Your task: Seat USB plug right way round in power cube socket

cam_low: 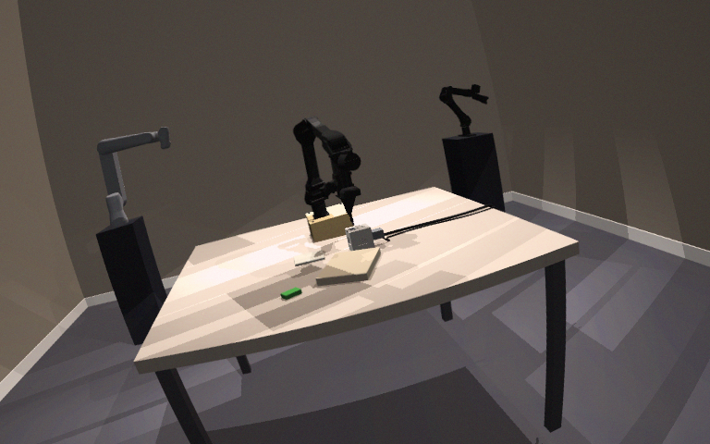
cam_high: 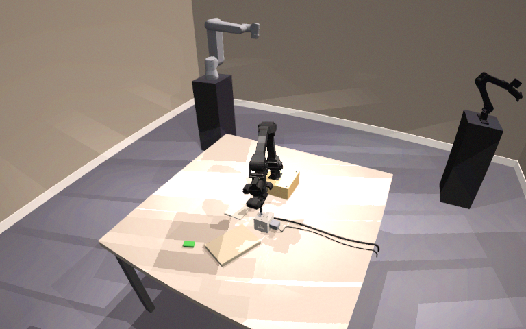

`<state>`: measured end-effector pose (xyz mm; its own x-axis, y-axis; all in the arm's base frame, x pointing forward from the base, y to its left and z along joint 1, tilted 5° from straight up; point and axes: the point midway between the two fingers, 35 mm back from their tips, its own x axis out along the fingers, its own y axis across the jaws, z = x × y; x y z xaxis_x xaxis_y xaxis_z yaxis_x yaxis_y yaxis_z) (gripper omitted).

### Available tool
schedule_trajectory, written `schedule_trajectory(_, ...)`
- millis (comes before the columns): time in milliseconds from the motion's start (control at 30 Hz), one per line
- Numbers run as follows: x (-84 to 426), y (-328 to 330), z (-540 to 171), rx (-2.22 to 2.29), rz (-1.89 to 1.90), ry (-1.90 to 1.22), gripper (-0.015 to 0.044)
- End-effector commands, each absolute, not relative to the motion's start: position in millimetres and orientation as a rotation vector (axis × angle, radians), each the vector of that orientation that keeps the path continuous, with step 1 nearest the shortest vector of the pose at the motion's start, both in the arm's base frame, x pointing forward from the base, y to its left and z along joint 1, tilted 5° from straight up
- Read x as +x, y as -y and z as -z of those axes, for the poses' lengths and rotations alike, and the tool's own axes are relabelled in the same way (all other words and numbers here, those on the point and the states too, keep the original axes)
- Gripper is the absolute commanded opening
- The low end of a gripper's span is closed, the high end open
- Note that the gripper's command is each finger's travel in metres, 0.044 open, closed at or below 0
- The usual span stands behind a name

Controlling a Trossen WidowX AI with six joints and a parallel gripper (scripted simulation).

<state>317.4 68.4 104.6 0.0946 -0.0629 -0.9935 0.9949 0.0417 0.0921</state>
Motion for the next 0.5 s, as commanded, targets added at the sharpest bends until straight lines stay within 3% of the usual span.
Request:
schedule_trajectory(0,317.8,-67.3,-103.7,1.176,1.149,-1.101,0.0000)
schedule_trajectory(467,318.0,-66.2,-102.1,1.175,1.157,-1.092,0.0000)
